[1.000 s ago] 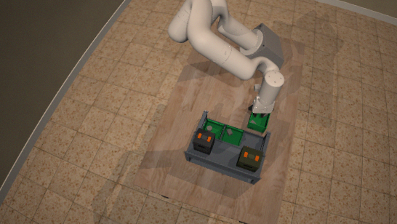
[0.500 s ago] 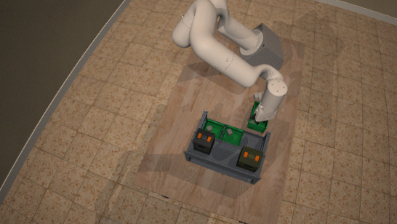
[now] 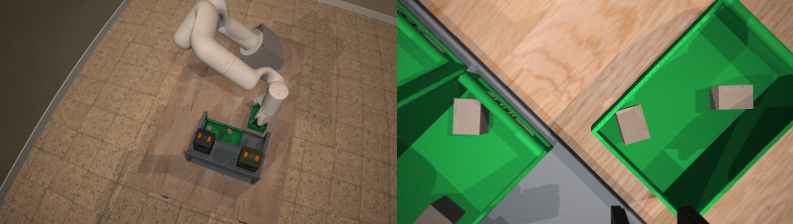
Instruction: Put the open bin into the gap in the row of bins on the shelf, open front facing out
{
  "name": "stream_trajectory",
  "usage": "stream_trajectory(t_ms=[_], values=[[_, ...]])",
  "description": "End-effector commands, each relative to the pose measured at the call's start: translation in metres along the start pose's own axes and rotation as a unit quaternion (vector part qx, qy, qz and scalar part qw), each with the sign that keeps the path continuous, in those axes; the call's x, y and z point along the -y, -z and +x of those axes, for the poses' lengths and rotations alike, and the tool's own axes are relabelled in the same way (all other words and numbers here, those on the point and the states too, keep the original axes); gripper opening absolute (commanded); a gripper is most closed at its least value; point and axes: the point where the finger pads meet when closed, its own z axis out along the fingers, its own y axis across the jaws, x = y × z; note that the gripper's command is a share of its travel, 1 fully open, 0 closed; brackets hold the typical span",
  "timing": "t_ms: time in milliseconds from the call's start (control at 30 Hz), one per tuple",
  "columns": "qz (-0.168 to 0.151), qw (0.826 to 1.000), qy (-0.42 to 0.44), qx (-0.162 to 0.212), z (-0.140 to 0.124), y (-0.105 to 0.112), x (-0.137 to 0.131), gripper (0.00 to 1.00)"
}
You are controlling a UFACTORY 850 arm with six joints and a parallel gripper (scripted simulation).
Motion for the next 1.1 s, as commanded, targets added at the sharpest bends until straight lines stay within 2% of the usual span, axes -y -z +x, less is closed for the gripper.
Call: stream_trajectory(t_ms=[0, 67, 467, 633, 1033, 1067], values=[[0.0, 0.997, 0.075, 0.001, 0.0047, 0.0017, -0.0009, 0.34], [0.0, 0.992, 0.127, 0.0, 0.0082, 0.0022, -0.0016, 0.34], [0.0, 0.992, 0.127, 0.0, 0.0082, 0.0022, -0.0016, 0.34], [0.0, 0.968, 0.253, -0.001, 0.0129, 0.0029, -0.0026, 0.34], [0.0, 0.968, 0.253, -0.001, 0.0129, 0.0029, -0.0026, 0.34], [0.0, 0.961, 0.276, -0.001, 0.0133, 0.003, -0.0027, 0.34]])
